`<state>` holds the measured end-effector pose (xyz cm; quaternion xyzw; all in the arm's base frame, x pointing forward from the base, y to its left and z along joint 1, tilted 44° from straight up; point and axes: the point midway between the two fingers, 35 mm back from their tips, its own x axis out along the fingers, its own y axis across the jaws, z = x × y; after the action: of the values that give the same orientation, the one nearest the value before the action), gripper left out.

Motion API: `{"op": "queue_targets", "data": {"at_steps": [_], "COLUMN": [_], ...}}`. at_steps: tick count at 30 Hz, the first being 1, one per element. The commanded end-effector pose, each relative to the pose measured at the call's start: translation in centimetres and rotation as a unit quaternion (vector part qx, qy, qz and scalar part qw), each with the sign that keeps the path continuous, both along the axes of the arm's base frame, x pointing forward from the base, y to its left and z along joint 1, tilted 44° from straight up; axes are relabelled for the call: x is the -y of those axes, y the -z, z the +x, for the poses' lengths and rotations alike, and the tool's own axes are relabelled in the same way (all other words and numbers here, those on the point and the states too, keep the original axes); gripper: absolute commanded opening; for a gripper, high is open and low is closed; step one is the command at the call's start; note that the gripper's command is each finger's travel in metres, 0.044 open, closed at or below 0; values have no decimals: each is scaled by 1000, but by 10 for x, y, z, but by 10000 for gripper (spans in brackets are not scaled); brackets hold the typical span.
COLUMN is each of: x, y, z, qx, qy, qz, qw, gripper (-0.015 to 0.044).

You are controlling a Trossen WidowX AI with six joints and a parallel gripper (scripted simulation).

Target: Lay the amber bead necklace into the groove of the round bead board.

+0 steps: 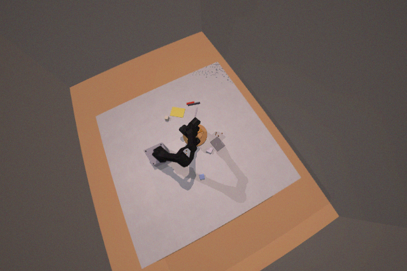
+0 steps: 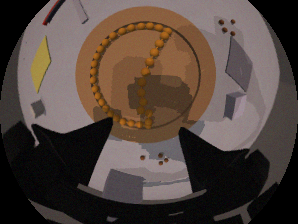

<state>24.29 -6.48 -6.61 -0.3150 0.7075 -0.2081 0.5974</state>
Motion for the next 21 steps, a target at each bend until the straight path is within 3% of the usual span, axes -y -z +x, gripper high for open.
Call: {"op": "queue_targets", "data": {"at_steps": [1,6,12,21], "x": [-7,-16,-25,-14], "y": [0,1,1,12], "z": [31,68,103,103], "qx": [34,73,114,116], "qy": [29,69,110,111], "qz": [0,-5,-9,-10], "qw": [999,995,987,987], "gripper": [256,125,120,120]}}
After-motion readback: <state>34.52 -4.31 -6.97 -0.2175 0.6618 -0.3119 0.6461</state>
